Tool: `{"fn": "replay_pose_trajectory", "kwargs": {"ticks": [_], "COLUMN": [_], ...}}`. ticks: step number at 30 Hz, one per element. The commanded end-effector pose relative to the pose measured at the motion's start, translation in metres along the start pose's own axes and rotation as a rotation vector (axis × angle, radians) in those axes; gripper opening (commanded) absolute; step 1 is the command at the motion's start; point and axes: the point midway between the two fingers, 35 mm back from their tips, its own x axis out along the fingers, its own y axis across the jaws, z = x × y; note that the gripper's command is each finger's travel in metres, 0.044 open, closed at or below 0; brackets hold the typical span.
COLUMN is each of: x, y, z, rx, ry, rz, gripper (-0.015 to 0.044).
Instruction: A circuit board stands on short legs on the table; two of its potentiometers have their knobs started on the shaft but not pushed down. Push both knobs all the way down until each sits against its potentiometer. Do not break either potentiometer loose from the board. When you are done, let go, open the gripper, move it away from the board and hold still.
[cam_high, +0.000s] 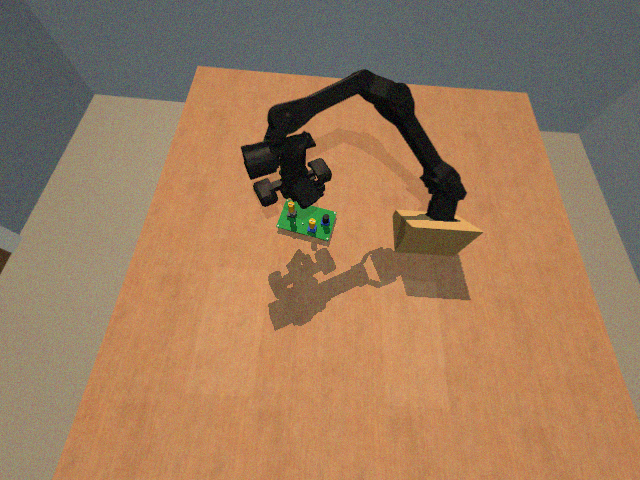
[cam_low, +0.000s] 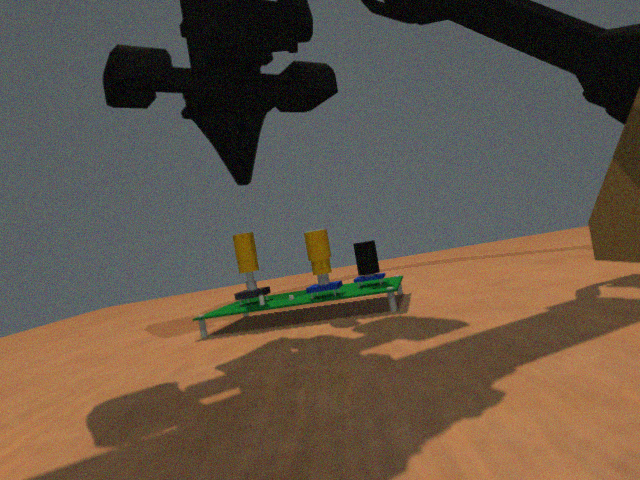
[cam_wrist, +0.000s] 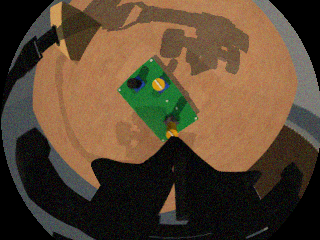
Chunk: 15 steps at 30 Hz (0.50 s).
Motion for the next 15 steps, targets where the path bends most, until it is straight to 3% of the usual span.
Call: {"fn": "replay_pose_trajectory", "kwargs": {"ticks": [1,9,15], "x": [-0.001,-0.004,-0.003], "y": [-0.001,-0.003,-0.003], "z": [-0.005,-0.015,-0.016], "rx": [-0.121,-0.391,-0.414], "ry": [0.004,0.001,0.000], "rz": [0.006,0.017,0.017], "gripper": [0.0000,0.0000,0.0000]}}
